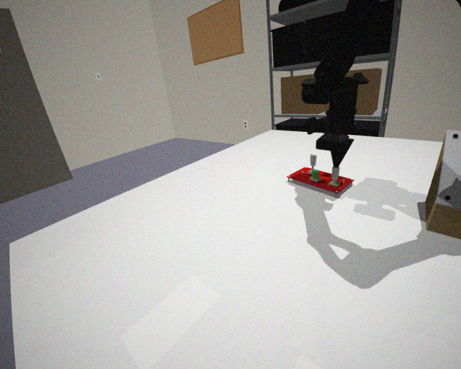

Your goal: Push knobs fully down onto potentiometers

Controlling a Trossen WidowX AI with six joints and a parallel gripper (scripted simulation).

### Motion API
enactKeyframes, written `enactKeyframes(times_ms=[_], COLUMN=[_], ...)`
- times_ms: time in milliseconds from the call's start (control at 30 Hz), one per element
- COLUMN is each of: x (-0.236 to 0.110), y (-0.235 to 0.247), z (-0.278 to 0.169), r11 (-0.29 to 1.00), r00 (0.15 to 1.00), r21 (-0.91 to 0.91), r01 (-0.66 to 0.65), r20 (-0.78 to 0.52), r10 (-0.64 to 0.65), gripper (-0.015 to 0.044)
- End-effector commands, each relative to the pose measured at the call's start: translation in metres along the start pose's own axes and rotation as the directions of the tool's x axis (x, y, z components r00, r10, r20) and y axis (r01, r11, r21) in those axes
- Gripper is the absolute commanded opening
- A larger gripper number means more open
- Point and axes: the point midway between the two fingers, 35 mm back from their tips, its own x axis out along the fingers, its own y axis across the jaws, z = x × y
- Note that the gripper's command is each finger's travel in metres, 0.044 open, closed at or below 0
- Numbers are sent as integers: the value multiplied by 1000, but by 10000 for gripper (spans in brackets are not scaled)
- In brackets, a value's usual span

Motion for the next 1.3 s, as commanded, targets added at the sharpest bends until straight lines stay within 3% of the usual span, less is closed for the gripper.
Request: enactKeyframes(times_ms=[0,1267], x=[9,14], y=[1,1], z=[1,1], r11=[1000,1000], r00=[1000,1000], r21=[-10,-10], r01=[-5,-6], r20=[-11,-11], r10=[5,5], gripper=[0,0])
